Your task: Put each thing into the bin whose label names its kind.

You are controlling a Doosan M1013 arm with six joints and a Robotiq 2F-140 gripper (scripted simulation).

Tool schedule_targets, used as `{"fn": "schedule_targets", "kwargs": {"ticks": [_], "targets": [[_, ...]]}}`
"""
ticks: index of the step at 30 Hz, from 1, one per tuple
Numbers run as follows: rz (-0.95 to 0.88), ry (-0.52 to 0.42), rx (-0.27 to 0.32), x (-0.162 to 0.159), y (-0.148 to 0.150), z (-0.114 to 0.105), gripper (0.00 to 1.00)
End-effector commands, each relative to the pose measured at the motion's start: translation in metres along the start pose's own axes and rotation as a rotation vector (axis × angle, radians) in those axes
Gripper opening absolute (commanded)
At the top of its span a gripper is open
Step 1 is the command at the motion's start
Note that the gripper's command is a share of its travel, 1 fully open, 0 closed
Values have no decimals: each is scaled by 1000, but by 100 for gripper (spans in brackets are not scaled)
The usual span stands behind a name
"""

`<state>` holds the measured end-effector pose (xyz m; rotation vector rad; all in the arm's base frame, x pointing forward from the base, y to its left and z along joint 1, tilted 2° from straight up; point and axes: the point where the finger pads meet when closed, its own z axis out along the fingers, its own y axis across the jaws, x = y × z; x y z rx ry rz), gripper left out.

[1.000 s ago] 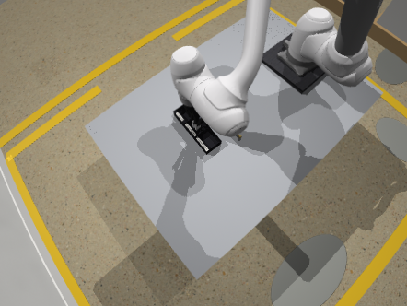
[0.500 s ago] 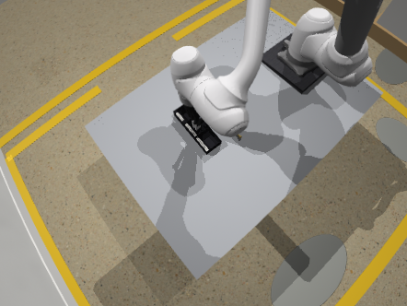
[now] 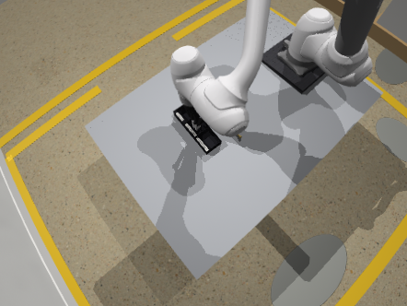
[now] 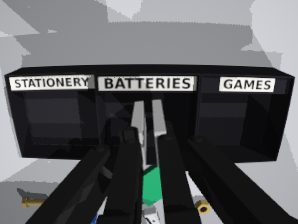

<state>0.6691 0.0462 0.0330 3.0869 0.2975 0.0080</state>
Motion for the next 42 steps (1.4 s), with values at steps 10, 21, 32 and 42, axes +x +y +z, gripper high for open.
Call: {"fn": "schedule_targets", "kwargs": {"ticks": [10,21,32,42], "targets": [[0,0,0,0,0,-16,5],[0,0,0,0,0,-28,5],[0,0,0,1,-5,-52,5],[0,0,0,7,-55,-52,5]]}}
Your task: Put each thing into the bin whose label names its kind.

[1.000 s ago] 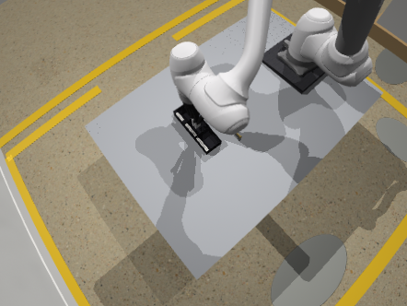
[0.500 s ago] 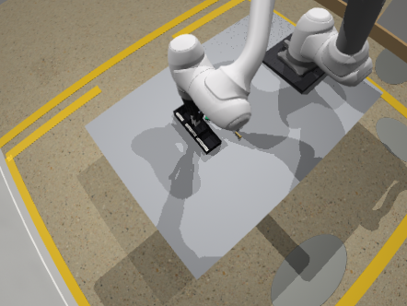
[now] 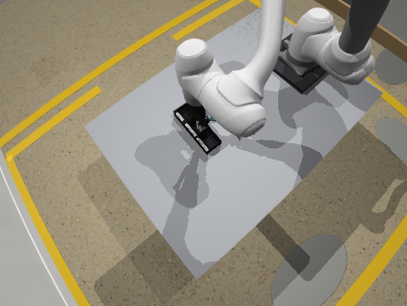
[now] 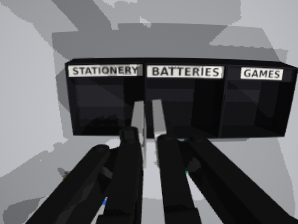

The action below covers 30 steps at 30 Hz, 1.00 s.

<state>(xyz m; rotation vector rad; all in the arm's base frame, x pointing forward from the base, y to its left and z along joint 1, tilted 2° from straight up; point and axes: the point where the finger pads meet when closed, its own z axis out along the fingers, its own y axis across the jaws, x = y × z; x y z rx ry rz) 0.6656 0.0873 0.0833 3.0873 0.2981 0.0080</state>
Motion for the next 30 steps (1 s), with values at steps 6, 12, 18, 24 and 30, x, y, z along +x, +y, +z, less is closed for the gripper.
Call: {"fn": "schedule_targets", "kwargs": {"ticks": [6,12,18,24,30], "targets": [[0,0,0,4,-36,0,5],[0,0,0,6,-44,0,5],[0,0,0,6,-44,16,5],[0,0,0,6,-44,27,5],[0,0,0,6,-44,43,5]]}}
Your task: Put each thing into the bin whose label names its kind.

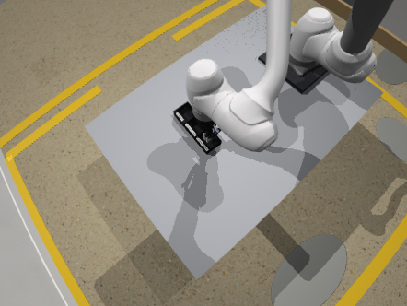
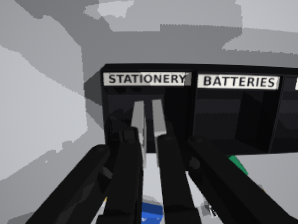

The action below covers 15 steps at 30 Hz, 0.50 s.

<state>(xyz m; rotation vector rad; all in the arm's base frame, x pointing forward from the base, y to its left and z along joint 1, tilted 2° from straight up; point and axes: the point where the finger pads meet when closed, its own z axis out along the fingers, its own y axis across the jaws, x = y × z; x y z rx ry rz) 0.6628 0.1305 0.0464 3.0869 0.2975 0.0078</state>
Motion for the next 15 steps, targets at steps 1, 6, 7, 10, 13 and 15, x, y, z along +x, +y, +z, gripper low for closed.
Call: {"fn": "schedule_targets", "kwargs": {"ticks": [1,6,7,10,13,15], "targets": [[0,0,0,0,0,10,5],[0,0,0,0,0,17,5],[0,0,0,0,0,17,5],[0,0,0,0,0,17,5],[0,0,0,0,0,17,5],[0,0,0,0,0,17,5]]}}
